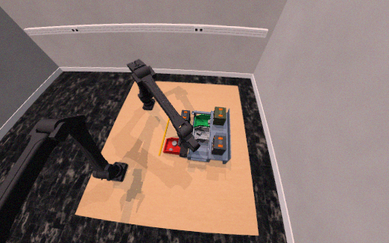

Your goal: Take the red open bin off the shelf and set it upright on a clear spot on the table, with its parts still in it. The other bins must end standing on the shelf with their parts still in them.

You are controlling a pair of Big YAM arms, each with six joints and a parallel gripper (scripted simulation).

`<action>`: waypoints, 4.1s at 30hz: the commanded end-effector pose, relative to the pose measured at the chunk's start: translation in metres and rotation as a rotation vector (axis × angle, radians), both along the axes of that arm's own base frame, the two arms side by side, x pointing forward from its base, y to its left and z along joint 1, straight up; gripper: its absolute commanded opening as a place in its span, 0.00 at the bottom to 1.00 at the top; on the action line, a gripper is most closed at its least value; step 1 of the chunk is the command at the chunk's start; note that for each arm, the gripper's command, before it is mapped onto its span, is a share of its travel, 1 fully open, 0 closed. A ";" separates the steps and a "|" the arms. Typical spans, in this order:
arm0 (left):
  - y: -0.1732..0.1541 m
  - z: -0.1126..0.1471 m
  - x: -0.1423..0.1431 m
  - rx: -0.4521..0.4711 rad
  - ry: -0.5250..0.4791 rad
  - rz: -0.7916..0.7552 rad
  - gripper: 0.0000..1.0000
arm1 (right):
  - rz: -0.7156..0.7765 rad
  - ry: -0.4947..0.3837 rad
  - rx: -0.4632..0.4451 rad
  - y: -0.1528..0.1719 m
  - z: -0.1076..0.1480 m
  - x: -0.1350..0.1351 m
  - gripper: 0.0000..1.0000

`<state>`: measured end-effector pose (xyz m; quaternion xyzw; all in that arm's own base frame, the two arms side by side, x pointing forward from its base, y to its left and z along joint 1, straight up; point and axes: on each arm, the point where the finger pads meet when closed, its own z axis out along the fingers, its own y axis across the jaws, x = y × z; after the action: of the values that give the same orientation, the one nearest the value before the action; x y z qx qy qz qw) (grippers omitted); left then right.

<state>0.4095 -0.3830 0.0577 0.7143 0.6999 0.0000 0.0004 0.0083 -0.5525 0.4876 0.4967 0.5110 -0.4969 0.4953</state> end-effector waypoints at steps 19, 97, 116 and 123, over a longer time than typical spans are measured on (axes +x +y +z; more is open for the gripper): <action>-0.010 0.062 0.014 -0.046 -0.052 -0.005 0.43 | -0.007 -0.016 -0.015 0.008 0.013 -0.006 1.00; -0.013 0.128 0.017 -0.066 -0.072 -0.007 0.43 | -0.007 -0.016 -0.015 0.008 0.013 -0.006 1.00; -0.014 0.130 0.018 -0.069 -0.075 -0.008 0.00 | -0.007 -0.016 -0.015 0.008 0.013 -0.006 1.00; -0.014 0.128 0.018 -0.068 -0.073 -0.008 0.00 | -0.007 -0.016 -0.015 0.008 0.013 -0.006 1.00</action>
<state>0.4100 -0.3834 0.1385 0.7143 0.6998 0.0002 0.0014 0.0083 -0.5525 0.4876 0.4967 0.5110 -0.4969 0.4953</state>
